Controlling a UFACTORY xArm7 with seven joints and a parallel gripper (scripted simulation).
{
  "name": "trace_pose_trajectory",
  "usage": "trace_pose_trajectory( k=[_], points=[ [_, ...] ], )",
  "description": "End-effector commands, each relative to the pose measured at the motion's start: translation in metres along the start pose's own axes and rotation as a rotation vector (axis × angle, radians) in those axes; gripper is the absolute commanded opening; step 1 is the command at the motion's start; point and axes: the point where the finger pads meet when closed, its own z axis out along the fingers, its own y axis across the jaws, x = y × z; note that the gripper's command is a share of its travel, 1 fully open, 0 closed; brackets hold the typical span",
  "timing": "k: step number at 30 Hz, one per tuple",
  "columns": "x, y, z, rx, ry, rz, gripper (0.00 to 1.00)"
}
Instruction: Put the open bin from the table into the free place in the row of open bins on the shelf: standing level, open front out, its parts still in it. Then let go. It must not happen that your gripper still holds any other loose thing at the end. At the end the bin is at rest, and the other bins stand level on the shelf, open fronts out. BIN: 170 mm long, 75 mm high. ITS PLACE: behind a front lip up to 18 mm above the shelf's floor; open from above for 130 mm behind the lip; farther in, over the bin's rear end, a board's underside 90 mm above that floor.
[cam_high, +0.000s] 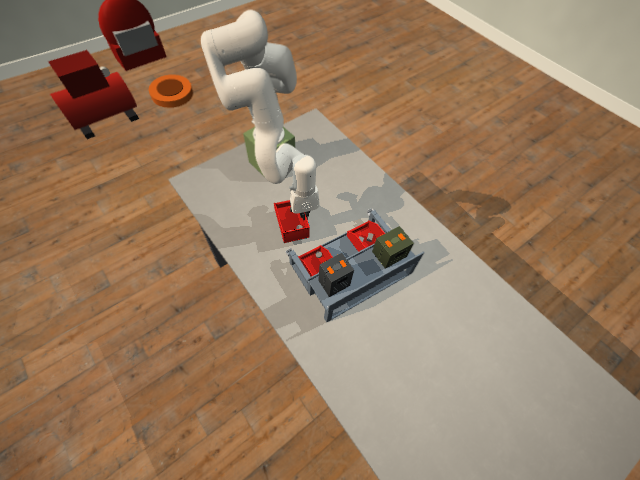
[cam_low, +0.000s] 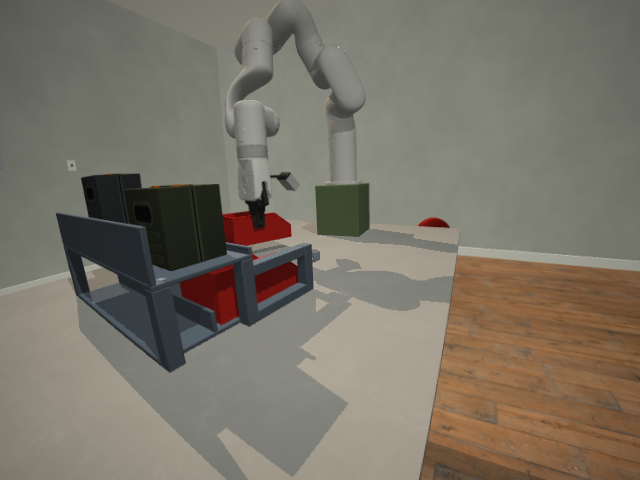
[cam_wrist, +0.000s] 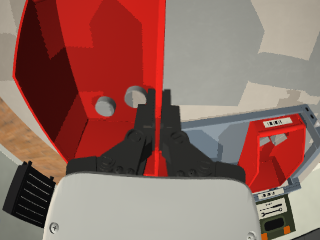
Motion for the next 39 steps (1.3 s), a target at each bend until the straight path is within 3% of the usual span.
trace_pose_trajectory(
  k=[1, 25, 30, 39],
  points=[
    [-0.001, 0.000, 0.000, 0.000, -0.003, 0.000, 0.00],
    [-0.001, 0.000, 0.001, 0.000, -0.003, 0.000, 0.00],
    [0.002, 0.015, 0.001, 0.000, -0.003, -0.260, 0.00],
    [0.002, 0.015, 0.001, 0.000, -0.003, -0.260, 0.00]
  ],
)
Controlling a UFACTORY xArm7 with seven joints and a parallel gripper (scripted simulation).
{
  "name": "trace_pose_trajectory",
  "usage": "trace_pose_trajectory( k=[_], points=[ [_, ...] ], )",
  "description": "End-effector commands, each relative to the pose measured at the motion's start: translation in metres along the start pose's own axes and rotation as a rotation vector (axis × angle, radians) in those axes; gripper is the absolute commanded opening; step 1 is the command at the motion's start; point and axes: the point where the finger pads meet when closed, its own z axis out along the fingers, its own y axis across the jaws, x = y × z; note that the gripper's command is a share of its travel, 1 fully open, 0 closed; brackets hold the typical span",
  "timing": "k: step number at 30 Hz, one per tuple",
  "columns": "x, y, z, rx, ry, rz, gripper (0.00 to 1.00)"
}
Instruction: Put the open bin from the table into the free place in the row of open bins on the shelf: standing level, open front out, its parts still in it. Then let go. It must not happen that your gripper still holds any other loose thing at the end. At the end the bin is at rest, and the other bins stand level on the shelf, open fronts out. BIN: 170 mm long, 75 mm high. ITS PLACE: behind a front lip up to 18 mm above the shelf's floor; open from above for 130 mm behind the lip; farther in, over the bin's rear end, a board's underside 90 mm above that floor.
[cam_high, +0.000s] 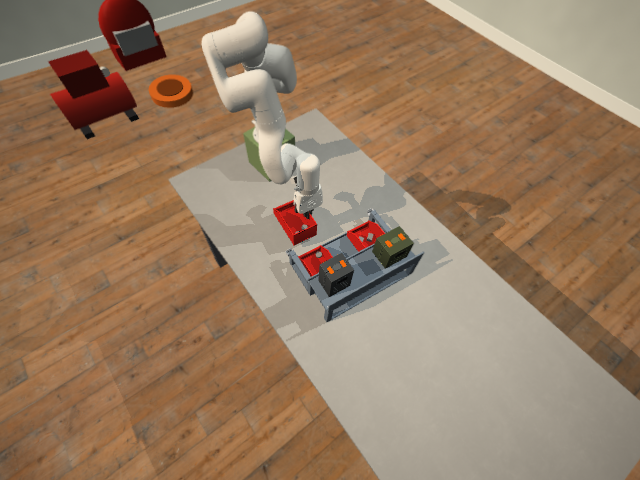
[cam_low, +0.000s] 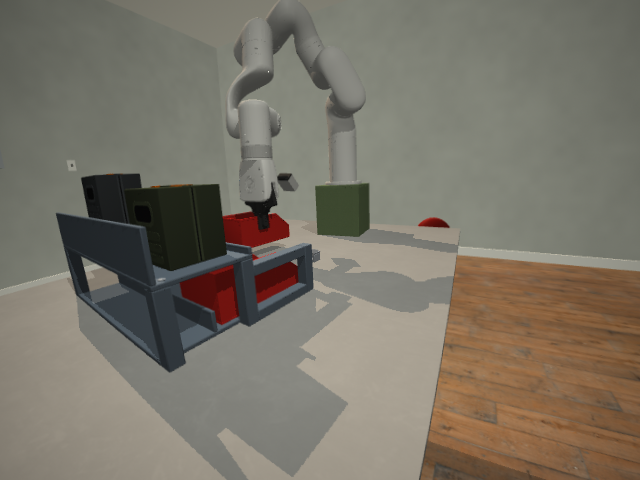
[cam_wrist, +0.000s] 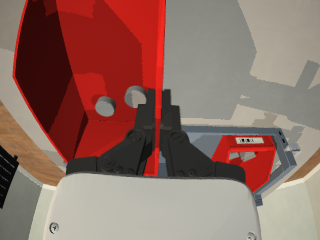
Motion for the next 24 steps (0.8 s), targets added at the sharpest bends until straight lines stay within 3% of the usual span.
trace_pose_trajectory(
  k=[1, 24],
  points=[
    [-0.001, 0.000, -0.001, -0.003, 0.000, -0.013, 0.00],
    [0.003, 0.026, 0.000, -0.003, 0.000, -0.014, 0.00]
  ],
)
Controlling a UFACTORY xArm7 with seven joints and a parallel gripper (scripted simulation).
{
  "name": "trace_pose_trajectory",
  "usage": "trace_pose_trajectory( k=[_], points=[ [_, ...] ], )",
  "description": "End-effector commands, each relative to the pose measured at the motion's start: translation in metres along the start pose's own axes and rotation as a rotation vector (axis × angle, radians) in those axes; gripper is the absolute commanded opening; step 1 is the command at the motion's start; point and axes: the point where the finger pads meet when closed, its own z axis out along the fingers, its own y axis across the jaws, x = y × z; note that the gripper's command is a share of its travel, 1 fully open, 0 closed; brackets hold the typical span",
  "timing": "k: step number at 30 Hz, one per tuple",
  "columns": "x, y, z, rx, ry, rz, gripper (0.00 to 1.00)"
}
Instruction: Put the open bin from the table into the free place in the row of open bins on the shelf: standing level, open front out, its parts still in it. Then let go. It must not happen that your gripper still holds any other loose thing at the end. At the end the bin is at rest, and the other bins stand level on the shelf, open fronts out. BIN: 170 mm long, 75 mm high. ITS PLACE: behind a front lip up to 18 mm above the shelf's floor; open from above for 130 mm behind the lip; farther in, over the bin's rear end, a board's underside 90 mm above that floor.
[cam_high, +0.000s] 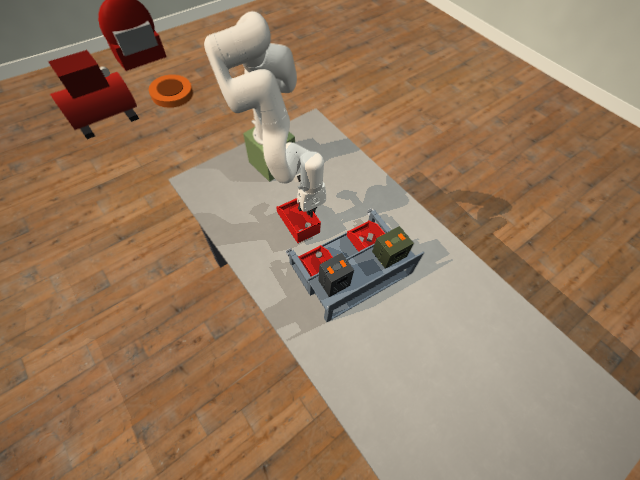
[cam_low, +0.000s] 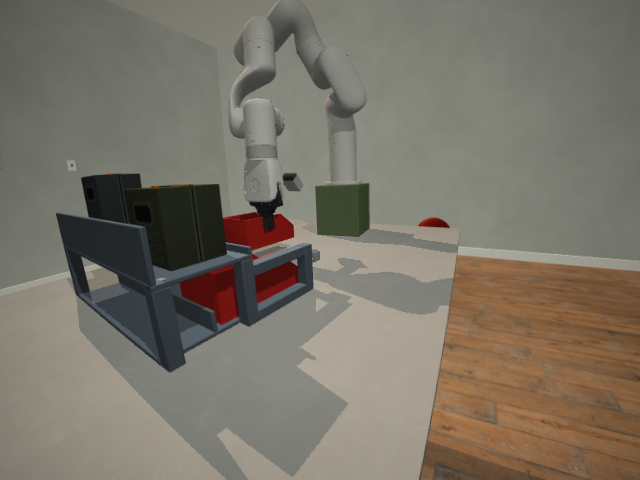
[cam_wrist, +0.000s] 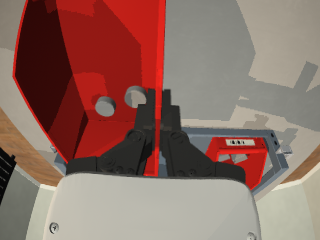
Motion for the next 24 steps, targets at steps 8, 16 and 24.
trace_pose_trajectory(
  k=[8, 16, 24],
  points=[
    [0.001, 0.013, 0.000, 0.000, -0.003, -0.002, 0.00],
    [0.002, 0.022, 0.000, 0.000, -0.003, -0.002, 0.00],
    [0.003, 0.028, 0.000, 0.000, -0.003, -0.002, 0.00]
  ],
)
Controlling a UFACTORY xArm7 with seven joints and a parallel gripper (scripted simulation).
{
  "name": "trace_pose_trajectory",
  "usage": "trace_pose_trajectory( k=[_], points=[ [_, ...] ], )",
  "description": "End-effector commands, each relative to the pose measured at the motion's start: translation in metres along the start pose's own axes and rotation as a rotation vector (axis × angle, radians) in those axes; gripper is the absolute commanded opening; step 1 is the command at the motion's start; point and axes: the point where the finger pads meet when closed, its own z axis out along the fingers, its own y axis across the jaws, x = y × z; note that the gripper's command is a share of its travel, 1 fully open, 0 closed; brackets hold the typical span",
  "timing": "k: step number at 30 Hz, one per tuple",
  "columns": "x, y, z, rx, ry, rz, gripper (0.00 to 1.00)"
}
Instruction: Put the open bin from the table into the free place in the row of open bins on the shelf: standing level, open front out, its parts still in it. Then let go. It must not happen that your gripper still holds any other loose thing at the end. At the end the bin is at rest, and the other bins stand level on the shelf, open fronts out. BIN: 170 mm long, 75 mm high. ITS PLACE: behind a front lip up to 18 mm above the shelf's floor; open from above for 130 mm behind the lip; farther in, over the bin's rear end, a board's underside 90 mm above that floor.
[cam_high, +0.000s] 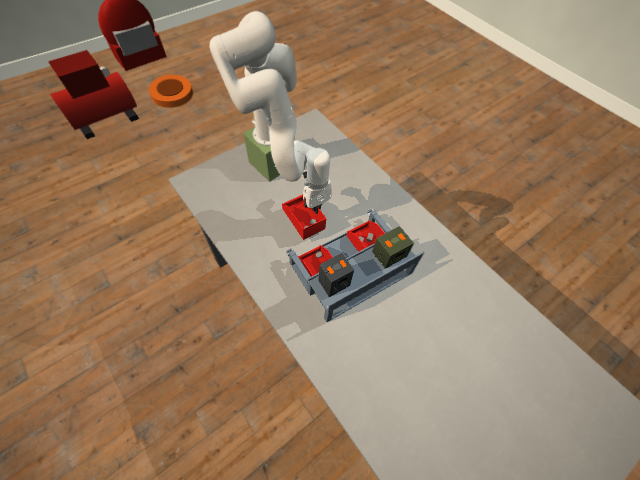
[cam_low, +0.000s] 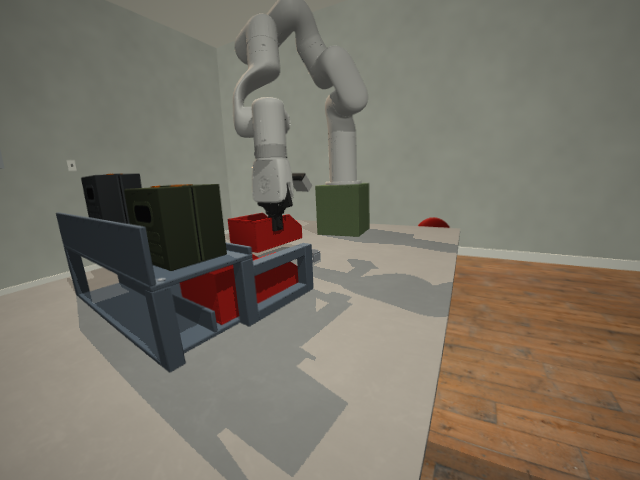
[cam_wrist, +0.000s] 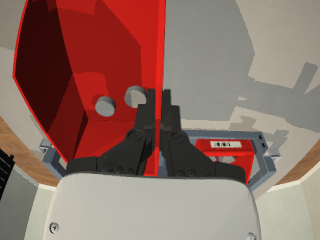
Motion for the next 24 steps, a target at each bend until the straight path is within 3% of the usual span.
trace_pose_trajectory(
  k=[1, 24],
  points=[
    [-0.001, 0.001, -0.001, 0.001, -0.004, 0.001, 0.00],
    [0.001, 0.018, 0.000, 0.001, -0.004, 0.002, 0.00]
  ],
)
